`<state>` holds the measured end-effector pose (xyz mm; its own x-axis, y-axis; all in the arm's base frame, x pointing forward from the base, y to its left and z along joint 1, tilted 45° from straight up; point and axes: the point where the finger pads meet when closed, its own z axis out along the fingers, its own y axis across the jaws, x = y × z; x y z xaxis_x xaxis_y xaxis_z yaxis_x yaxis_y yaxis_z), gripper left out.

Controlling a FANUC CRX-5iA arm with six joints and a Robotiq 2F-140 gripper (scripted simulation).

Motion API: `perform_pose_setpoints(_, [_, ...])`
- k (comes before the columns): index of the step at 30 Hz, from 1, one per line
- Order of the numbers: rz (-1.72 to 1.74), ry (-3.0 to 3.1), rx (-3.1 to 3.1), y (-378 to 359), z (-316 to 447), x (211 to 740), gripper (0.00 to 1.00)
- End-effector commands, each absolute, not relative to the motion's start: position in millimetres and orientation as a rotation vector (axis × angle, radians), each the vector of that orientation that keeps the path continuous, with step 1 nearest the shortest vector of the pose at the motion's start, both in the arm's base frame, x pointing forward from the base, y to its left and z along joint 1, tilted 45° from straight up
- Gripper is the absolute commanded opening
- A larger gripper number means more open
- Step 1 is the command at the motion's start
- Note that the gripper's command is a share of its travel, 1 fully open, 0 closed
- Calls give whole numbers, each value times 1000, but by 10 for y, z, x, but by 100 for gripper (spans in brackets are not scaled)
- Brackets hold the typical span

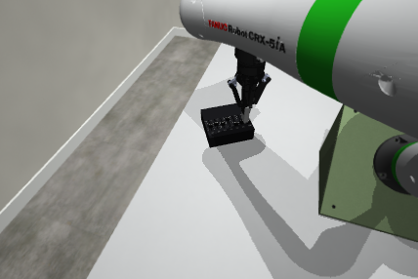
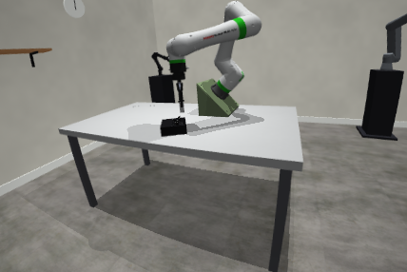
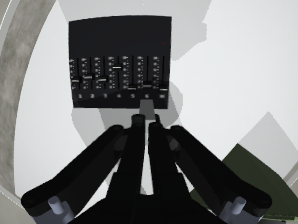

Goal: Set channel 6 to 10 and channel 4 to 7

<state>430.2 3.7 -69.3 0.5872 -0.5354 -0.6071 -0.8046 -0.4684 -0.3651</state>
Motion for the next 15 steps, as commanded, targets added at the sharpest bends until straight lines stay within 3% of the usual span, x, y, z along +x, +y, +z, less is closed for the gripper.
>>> perform_pose_setpoints(1, [549,1059,-2182,38,-696,4303,0])
perform_pose_setpoints(15, [549,1060,-2182,73,-735,4297,0])
